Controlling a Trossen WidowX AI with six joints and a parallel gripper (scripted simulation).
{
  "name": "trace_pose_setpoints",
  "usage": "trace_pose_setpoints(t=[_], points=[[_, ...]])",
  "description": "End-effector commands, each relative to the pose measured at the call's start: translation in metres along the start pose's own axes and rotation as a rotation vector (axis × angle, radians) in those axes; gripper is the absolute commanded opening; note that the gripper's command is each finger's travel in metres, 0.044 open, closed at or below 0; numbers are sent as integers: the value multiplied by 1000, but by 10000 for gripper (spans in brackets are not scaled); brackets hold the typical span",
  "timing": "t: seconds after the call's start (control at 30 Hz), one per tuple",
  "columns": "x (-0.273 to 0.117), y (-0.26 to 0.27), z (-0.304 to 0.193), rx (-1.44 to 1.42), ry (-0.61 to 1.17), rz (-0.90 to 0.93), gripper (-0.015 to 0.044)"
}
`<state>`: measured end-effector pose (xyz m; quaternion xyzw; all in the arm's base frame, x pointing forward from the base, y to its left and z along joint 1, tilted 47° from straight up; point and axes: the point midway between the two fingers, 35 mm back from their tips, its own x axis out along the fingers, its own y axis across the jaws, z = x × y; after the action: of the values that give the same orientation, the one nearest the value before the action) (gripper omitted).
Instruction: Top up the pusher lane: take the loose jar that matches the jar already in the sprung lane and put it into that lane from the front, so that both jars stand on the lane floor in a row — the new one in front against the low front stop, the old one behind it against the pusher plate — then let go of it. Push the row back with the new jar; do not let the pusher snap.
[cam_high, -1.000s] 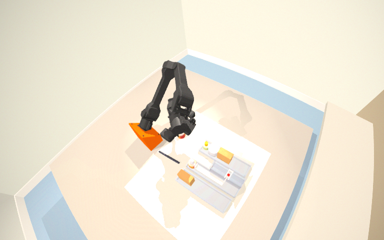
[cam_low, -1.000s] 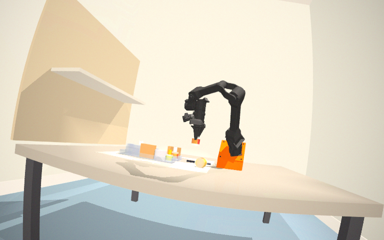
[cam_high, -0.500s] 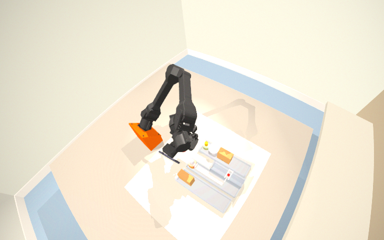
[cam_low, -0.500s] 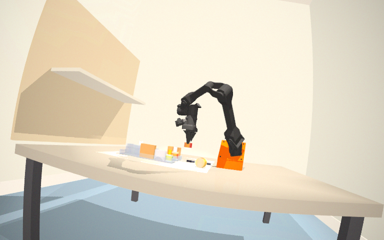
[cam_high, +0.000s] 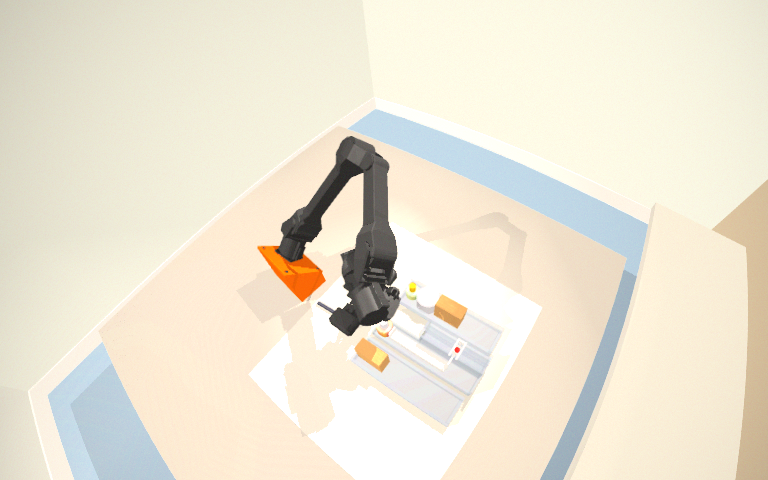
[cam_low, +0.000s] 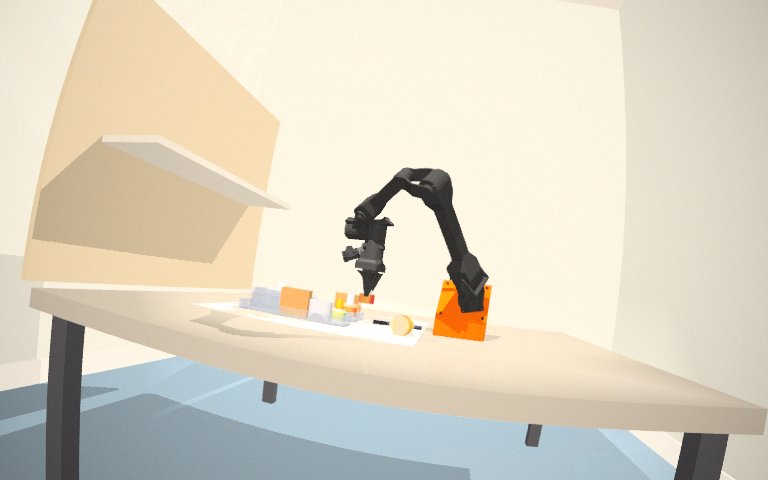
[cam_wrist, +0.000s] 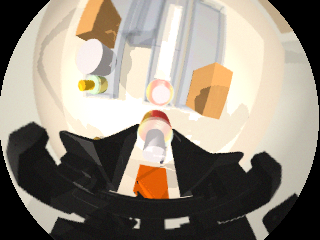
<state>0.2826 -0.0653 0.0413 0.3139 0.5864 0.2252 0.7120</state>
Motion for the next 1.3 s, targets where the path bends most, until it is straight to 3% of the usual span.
trace_pose_setpoints(t=[0.0,1.27], points=[[14,1,-2,8,6,6,0],[18,0,10,8,5,6,0]])
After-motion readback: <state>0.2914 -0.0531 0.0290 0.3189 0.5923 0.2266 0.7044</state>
